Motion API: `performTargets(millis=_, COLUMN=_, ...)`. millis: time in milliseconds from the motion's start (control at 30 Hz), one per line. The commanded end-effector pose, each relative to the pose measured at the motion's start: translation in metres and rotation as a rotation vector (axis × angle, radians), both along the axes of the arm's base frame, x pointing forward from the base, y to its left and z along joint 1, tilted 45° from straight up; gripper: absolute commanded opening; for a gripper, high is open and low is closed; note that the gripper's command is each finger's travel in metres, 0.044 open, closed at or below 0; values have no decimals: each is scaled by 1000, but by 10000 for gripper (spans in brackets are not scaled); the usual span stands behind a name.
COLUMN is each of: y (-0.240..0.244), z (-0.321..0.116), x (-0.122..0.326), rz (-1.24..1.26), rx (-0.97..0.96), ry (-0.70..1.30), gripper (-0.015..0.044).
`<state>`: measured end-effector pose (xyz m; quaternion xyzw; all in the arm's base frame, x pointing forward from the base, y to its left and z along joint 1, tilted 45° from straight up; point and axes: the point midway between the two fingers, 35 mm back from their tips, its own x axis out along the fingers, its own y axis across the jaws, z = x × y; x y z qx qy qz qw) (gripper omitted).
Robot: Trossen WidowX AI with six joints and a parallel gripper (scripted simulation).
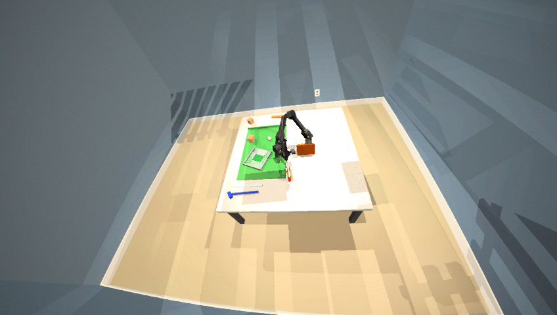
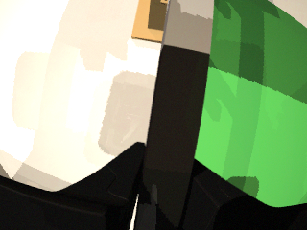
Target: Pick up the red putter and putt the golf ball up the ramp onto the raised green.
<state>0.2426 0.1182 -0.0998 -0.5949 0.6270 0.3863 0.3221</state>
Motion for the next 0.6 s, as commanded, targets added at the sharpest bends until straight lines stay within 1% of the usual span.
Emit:
performTargets(millis=0, y=24, z=20, x=4, rz=-1, rx=18, ry=-9, gripper=0)
performTargets(millis=167, y=45, z=44, x=3, rz=-2, rx=18, ry=-8, gripper=0)
performTargets(millis=300, y=47, z=48, x=2, rz=-2, rx=18, ry=-8, gripper=0)
performTargets(millis=367, y=39, z=46, x=4, rz=-17, rx=7, ry=-26, gripper=0)
performTargets(millis=567, y=16, z=80, x=15, rz=-225, rx=-35, ry=-167, gripper=0)
